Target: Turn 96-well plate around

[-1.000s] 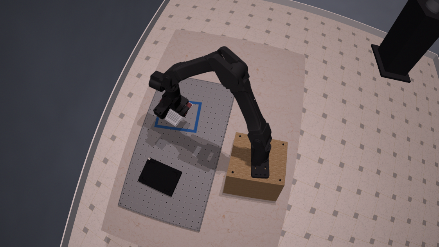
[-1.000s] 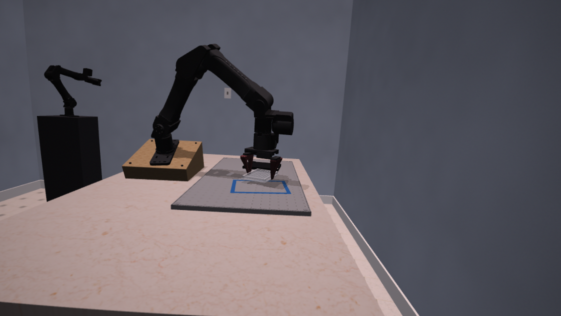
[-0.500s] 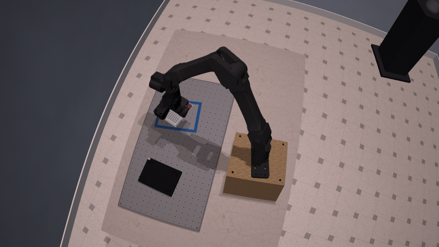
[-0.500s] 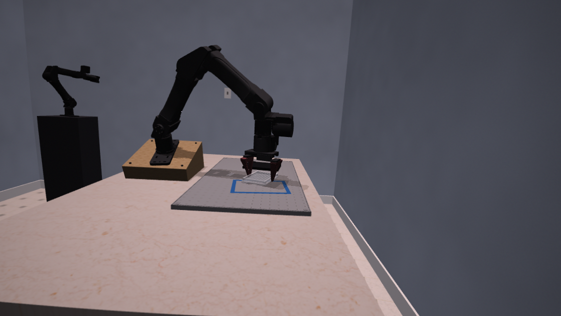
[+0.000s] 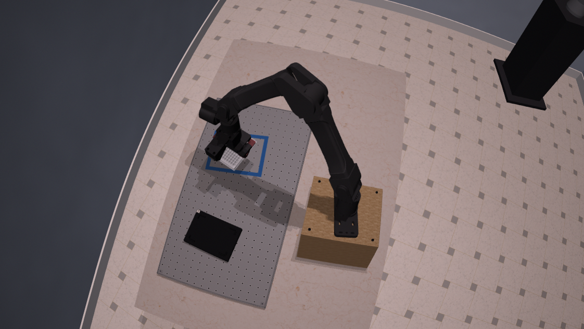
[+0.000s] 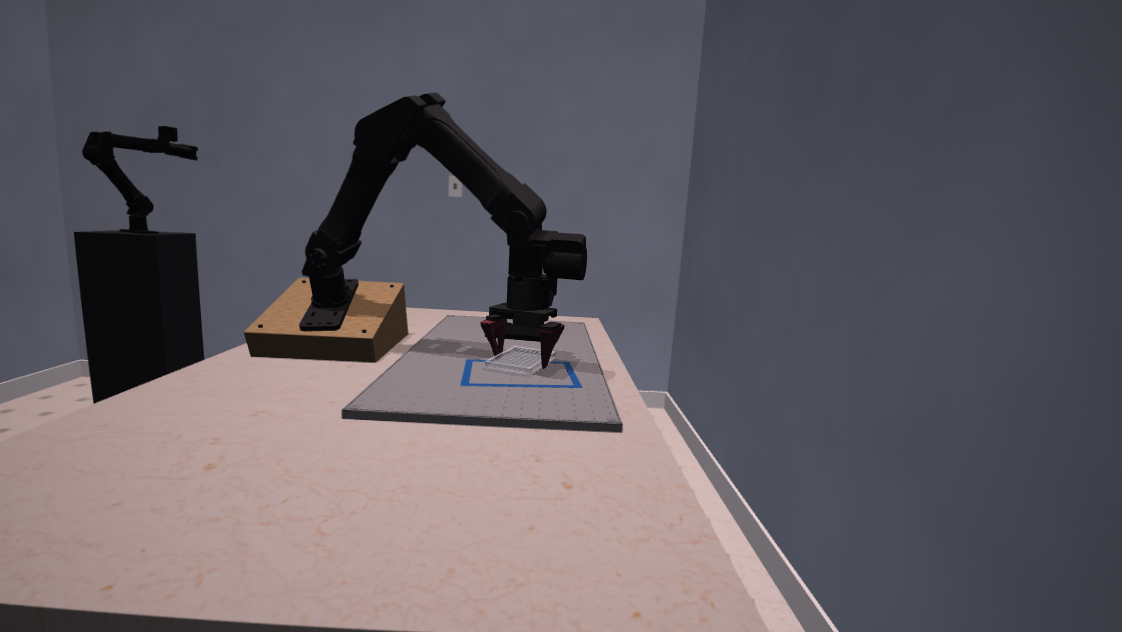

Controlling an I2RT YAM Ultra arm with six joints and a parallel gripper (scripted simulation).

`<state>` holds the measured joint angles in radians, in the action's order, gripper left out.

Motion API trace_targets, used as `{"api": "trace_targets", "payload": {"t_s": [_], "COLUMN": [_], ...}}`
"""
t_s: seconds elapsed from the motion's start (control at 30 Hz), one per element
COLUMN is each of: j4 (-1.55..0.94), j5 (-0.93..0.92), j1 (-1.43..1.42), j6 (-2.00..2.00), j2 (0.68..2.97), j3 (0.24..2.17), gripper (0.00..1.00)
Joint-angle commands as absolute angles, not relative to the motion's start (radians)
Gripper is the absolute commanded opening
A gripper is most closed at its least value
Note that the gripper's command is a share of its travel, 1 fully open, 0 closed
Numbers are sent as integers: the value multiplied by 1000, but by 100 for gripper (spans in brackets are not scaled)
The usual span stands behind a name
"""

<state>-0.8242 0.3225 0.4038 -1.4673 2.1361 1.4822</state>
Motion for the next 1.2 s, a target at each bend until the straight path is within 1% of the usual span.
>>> {"api": "trace_targets", "payload": {"t_s": [0.0,0.13,0.17,0.37,1.07,1.1,1.17], "j4": [-809,-804,-804,-787,-780,-780,-780], "j5": [311,311,311,311,317,317,317], "j1": [406,407,402,411,412,412,412], "j6": [-1479,-1480,-1481,-1484,-1483,-1483,-1483], "j2": [2137,2148,2115,2156,2151,2151,2151], "j3": [1462,1467,1464,1456,1466,1466,1466], "gripper": [0,0,0,0,0,100,100]}}
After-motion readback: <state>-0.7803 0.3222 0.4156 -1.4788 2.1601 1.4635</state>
